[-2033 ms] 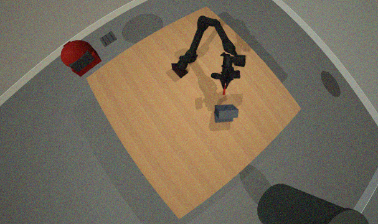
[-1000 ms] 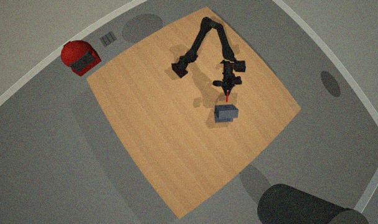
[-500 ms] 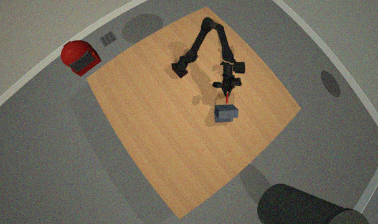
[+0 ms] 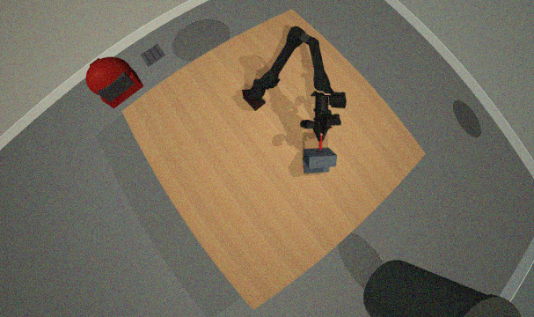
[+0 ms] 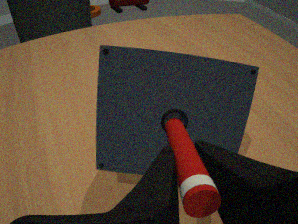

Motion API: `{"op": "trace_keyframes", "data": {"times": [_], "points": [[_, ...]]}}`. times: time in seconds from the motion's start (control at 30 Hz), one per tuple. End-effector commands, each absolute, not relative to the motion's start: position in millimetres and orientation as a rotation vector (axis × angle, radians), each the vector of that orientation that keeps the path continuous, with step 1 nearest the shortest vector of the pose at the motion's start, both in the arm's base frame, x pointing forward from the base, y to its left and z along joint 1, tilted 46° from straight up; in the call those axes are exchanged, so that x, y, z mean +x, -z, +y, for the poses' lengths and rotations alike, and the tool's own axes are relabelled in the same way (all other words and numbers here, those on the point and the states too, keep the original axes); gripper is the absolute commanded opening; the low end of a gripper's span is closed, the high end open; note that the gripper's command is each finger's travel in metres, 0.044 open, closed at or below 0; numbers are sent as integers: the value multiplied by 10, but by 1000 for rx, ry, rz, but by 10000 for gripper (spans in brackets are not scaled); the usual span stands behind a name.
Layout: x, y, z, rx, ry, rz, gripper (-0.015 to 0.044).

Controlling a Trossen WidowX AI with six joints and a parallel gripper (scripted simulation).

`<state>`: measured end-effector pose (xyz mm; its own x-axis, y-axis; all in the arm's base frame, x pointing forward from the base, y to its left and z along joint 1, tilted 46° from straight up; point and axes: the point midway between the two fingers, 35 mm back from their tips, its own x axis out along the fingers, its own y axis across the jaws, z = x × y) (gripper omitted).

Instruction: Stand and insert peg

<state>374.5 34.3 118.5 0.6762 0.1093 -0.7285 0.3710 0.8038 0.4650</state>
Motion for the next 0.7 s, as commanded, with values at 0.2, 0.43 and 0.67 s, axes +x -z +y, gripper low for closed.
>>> {"op": "trace_keyframes", "data": {"times": [0.2, 0.43, 0.67], "points": [[3744, -1185, 343, 637, 159, 828, 0], [3744, -1185, 343, 637, 159, 828, 0], [3752, -1169, 339, 637, 159, 828, 0]]}}
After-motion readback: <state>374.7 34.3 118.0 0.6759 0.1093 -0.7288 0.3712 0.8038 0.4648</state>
